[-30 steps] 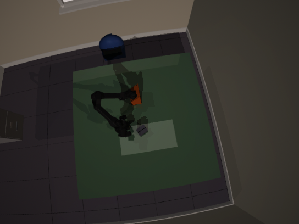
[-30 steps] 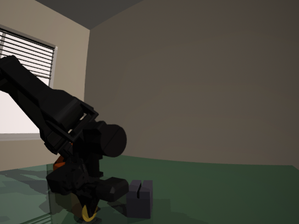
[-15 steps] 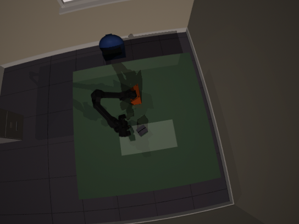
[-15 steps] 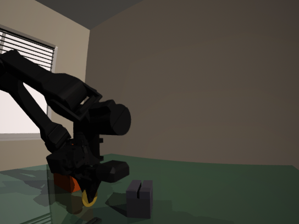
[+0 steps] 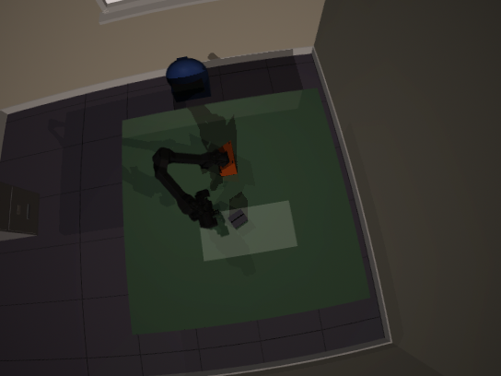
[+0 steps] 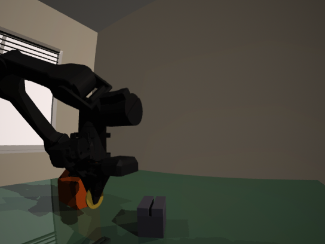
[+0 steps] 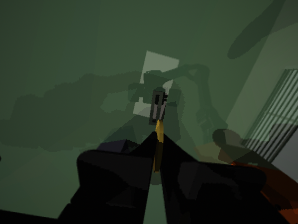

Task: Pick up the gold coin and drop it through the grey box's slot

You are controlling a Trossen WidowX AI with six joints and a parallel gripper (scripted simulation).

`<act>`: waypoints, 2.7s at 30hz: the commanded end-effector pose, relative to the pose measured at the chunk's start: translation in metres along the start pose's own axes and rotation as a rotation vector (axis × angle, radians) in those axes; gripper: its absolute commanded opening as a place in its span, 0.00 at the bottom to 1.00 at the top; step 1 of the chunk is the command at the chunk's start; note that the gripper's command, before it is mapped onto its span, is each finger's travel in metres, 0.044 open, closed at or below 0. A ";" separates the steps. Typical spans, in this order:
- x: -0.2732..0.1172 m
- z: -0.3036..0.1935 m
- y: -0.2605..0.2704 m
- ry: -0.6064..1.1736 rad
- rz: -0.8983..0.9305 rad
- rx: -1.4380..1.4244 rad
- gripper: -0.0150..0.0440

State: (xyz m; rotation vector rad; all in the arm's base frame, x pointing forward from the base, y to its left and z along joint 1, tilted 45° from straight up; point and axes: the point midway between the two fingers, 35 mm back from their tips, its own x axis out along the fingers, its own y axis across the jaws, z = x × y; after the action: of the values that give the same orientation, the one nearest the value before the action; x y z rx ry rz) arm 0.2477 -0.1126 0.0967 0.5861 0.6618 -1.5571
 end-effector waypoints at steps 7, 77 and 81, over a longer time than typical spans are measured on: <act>-0.005 0.002 0.003 -0.001 0.003 -0.198 0.25; -0.007 -0.121 0.071 0.004 0.010 -0.309 0.25; -0.009 -0.118 0.070 0.003 0.014 -0.311 0.25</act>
State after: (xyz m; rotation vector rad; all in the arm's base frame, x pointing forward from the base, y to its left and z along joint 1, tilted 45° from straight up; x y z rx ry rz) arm 0.3171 -0.0256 0.0138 0.3587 0.8797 -1.4051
